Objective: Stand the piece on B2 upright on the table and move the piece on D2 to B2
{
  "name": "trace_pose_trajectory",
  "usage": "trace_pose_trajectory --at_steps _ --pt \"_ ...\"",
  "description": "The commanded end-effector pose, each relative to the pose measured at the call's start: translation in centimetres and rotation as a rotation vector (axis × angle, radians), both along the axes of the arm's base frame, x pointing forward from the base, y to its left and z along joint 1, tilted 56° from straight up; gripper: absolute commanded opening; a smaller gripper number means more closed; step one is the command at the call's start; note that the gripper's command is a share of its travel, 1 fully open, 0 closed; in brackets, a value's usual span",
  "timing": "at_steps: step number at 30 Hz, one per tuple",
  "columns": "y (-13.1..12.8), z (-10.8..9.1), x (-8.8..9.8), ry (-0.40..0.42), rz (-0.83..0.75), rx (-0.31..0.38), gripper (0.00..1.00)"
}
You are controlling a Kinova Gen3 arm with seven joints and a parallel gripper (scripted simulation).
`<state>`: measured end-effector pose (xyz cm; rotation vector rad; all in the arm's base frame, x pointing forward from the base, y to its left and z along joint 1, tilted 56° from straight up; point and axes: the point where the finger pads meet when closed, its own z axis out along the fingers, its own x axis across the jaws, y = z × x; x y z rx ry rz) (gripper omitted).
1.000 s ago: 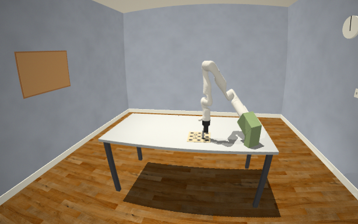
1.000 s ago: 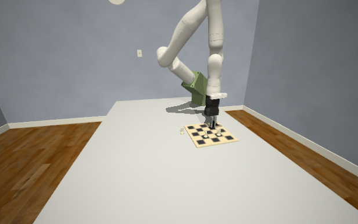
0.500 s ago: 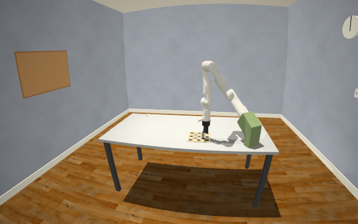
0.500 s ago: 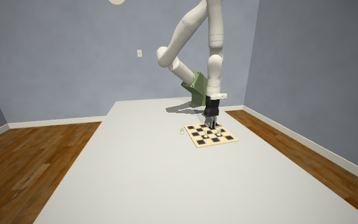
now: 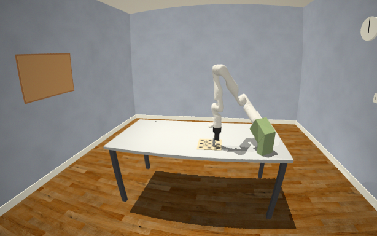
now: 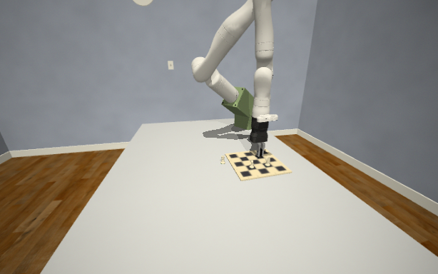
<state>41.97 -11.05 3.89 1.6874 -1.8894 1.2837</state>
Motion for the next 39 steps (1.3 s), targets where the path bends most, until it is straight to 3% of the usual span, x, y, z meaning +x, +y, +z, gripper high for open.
trace_pose_trajectory --at_steps 1,24,25,29,30,32,33,35,36,38,39 --pt "0.06 0.01 0.02 0.0 0.001 0.001 0.0" --pt "0.06 0.01 0.02 0.0 0.001 0.001 0.0" --pt "0.06 0.01 0.02 0.0 0.001 0.001 0.14" --pt "0.06 0.01 0.02 0.0 0.001 0.001 0.14" --pt "0.06 0.01 0.02 0.0 0.001 0.001 0.27" --pt "0.06 0.01 0.02 0.0 0.001 0.001 0.27" --pt "0.06 0.01 0.02 0.0 0.001 0.001 0.41" --pt "0.06 0.01 0.02 0.0 0.001 0.001 0.41" --pt "0.06 0.01 0.02 0.0 0.001 0.001 0.54" --pt "0.06 0.01 0.02 0.0 0.001 0.001 0.54" --pt "0.06 0.01 0.02 0.0 0.001 0.001 0.68"
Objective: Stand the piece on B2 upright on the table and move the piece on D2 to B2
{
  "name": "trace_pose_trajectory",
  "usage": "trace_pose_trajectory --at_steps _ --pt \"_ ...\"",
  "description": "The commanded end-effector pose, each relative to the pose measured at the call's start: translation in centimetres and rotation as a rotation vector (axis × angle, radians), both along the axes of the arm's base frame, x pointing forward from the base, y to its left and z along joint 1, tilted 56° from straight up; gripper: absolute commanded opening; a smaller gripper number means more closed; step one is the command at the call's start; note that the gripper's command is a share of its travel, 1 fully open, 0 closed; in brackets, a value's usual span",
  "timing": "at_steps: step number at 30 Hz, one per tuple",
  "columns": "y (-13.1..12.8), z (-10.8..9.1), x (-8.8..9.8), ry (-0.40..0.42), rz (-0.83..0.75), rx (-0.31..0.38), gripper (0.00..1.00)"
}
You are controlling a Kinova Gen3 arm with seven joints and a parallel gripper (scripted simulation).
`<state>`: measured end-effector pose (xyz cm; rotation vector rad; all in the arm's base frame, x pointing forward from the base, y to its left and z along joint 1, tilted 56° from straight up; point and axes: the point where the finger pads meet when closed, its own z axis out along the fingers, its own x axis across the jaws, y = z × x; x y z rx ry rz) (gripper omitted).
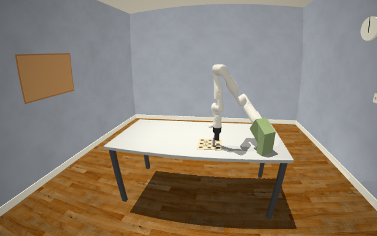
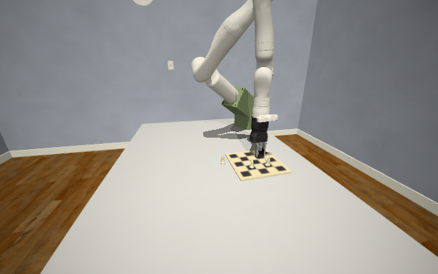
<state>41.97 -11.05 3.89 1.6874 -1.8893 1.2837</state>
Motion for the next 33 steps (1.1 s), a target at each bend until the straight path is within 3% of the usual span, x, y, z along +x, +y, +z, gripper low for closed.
trace_pose_trajectory --at_steps 1,16,33 --pt "0.1 0.0 0.0 0.0 0.001 0.001 0.68" --pt "0.5 0.3 -0.2 0.0 0.001 0.001 0.68" --pt "5.7 4.1 -2.4 0.0 0.001 0.001 0.68"
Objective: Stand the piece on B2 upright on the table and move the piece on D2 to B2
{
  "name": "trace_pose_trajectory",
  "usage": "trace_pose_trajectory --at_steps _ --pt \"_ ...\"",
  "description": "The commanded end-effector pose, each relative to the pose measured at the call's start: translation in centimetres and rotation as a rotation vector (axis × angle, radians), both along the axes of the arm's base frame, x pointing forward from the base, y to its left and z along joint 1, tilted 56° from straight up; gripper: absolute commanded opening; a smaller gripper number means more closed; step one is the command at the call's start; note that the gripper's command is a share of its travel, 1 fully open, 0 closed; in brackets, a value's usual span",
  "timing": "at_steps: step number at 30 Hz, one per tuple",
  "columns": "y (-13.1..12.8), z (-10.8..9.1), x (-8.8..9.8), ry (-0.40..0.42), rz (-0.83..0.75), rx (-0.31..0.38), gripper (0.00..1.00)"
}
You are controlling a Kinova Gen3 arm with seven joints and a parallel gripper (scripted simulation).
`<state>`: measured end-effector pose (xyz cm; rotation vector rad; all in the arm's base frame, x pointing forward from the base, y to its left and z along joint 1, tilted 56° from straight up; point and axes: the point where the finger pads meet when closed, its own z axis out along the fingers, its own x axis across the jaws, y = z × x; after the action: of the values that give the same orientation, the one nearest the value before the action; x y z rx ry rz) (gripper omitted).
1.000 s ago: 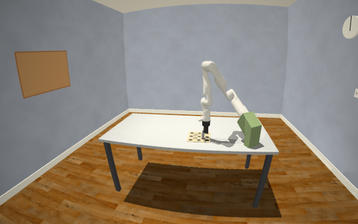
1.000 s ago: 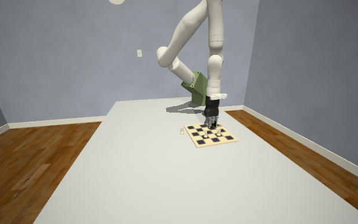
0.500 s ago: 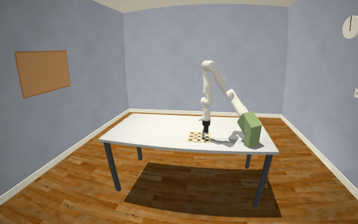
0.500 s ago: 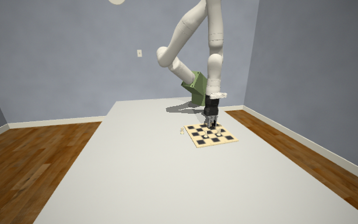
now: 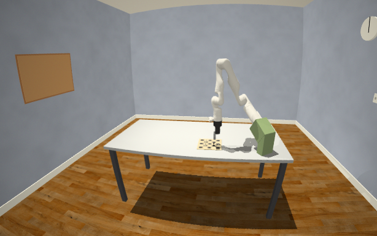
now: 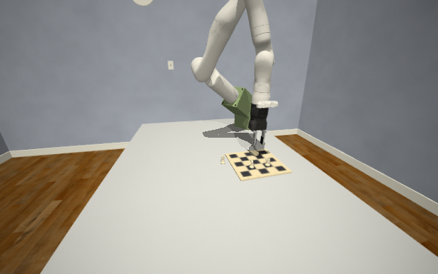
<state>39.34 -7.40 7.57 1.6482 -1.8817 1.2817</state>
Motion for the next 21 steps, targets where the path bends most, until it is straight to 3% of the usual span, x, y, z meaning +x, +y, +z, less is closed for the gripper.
trace_pose_trajectory --at_steps 1,12,13,21 --pt "2.32 0.63 0.11 -0.007 0.028 0.022 0.68" --pt "3.29 1.33 -0.3 -0.007 0.028 0.022 0.68" --pt "3.29 1.33 -0.3 -0.007 0.028 0.022 1.0" --pt "3.29 1.33 -0.3 -0.007 0.028 0.022 1.0"
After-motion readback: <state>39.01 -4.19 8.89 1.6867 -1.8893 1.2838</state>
